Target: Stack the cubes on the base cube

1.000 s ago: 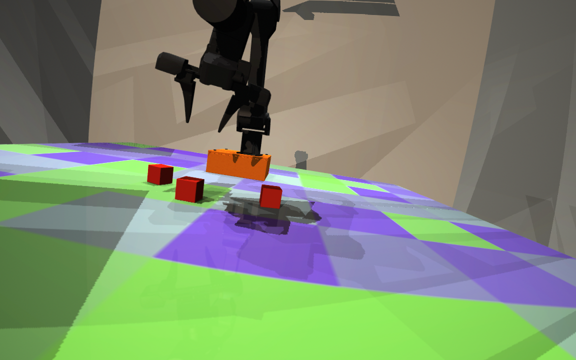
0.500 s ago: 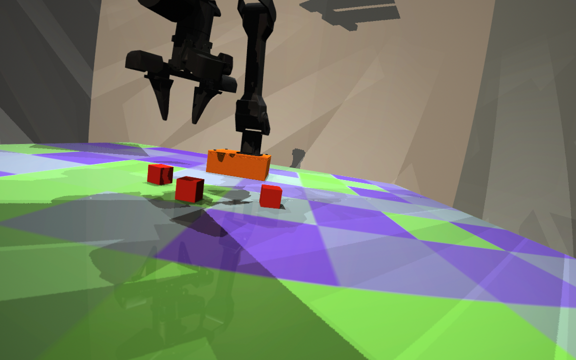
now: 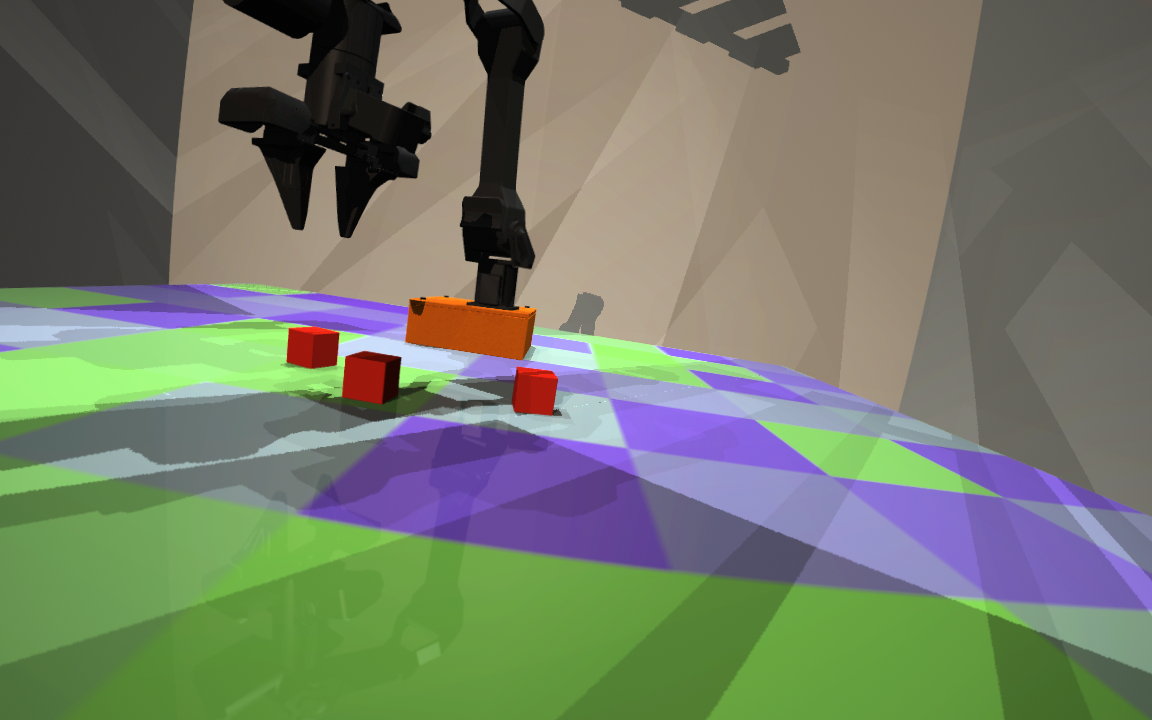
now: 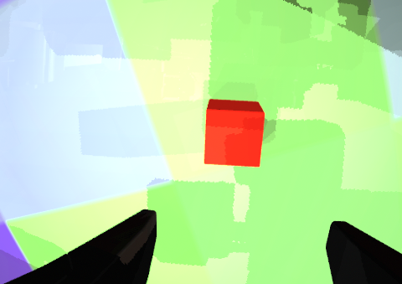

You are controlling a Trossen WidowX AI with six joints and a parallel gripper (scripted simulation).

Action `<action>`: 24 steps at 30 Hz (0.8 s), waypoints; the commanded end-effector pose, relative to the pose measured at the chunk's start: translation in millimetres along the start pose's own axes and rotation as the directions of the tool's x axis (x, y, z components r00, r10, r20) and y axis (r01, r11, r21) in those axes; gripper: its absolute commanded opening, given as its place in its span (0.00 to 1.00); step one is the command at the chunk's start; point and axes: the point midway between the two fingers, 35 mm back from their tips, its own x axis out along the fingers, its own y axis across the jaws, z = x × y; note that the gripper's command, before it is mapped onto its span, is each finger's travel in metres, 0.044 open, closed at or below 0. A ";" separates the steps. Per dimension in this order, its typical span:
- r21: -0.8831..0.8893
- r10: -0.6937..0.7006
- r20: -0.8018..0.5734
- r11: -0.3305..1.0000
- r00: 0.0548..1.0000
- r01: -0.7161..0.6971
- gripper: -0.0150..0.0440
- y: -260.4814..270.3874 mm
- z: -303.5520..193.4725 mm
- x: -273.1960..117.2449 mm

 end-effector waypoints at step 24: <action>-0.009 -0.003 0.006 1.000 1.000 0.003 0.70 0.4 0.3 83.1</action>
